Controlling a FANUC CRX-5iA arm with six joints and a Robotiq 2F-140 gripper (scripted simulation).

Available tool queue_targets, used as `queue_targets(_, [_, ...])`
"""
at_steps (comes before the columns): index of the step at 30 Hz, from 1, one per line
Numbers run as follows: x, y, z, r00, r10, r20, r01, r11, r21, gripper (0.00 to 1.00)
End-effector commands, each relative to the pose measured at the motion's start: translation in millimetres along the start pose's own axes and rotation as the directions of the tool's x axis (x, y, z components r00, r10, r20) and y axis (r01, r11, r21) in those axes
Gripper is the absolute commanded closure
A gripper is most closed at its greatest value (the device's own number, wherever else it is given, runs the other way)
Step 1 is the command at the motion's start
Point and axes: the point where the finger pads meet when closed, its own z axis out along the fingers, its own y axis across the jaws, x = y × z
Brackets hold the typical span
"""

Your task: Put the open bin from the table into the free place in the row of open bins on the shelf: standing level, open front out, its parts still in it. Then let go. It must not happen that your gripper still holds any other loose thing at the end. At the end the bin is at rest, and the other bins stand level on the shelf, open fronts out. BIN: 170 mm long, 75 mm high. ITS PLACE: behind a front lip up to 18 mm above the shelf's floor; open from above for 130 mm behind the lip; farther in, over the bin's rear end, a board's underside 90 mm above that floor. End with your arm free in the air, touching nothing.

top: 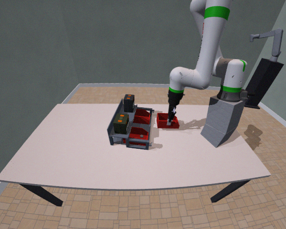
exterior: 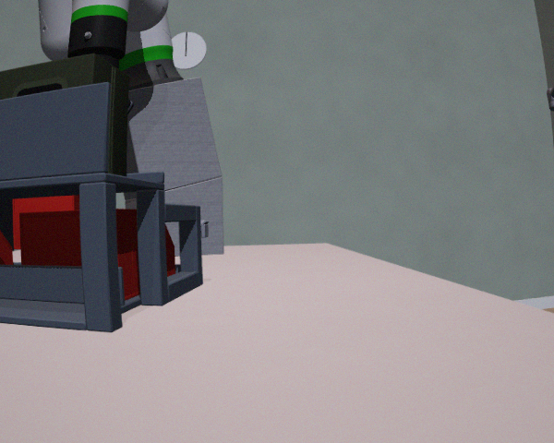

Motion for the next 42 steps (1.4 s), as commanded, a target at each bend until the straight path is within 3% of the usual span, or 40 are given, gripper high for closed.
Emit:
queue_targets(1, [3, -12, 0, 1.000, 0.027, -0.001, -0.027, 1.000, -0.002, 1.00])
queue_targets(18, [10, -49, 2, 0.994, 0.107, -0.001, -0.107, 0.994, -0.002, 1.00])
queue_targets(42, [10, -52, 2, 0.994, 0.113, -0.001, -0.113, 0.994, -0.002, 1.00])
